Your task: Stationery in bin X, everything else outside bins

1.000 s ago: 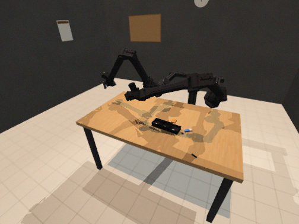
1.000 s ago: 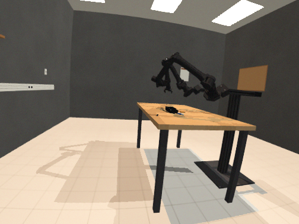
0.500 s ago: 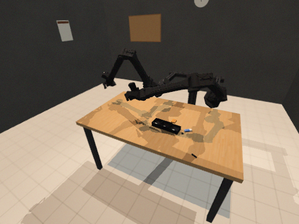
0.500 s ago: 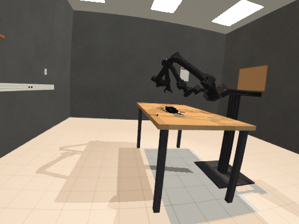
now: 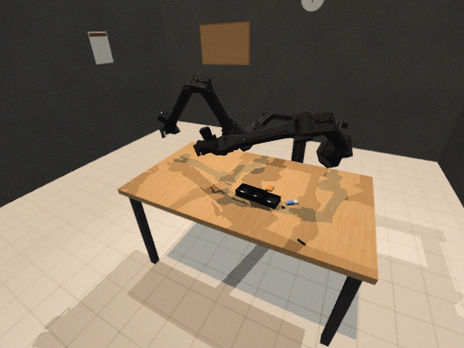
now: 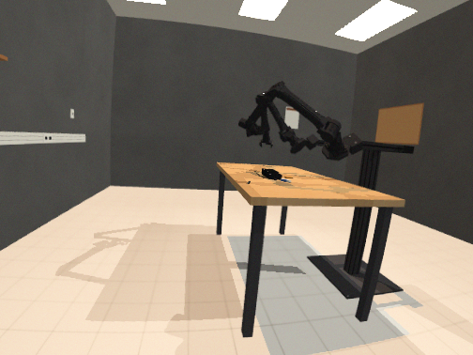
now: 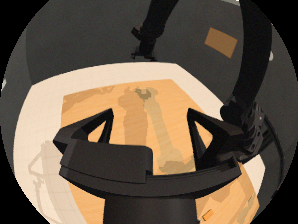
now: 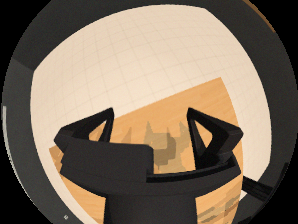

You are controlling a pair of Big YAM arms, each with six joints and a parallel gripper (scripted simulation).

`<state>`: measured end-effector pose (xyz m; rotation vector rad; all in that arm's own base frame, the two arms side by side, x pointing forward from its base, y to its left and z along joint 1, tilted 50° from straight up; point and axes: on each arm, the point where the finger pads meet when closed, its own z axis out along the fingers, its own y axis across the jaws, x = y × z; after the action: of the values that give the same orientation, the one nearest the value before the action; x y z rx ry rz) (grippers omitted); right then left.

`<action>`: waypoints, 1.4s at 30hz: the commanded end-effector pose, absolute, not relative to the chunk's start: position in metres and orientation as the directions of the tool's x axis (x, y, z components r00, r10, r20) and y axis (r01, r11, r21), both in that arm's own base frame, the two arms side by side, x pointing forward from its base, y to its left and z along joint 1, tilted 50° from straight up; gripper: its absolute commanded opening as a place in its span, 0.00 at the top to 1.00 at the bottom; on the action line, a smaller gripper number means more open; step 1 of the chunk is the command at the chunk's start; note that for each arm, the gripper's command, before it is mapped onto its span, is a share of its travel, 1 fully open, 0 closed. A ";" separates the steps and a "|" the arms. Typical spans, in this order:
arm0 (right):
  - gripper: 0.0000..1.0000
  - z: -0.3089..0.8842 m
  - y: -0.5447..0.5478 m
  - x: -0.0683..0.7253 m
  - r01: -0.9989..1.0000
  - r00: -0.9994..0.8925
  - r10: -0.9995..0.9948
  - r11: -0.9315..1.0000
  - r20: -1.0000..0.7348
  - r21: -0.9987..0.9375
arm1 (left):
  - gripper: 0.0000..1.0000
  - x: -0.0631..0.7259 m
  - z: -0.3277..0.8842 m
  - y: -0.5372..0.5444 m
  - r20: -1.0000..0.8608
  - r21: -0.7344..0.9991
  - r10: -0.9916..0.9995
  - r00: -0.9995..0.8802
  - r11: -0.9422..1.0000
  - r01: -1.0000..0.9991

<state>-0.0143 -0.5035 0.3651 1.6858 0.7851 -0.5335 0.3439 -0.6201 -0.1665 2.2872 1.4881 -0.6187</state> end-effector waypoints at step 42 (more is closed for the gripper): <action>0.00 0.370 -0.503 -0.015 0.737 0.674 0.214 -0.128 -0.707 0.663 | 0.00 0.424 -0.032 -0.525 -0.553 -0.020 0.824 0.123 -0.161 0.987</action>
<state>-0.0143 -0.5035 0.3651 1.6858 0.7851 -0.5335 0.4135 -0.5371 -0.0403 2.0932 1.7074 -0.6353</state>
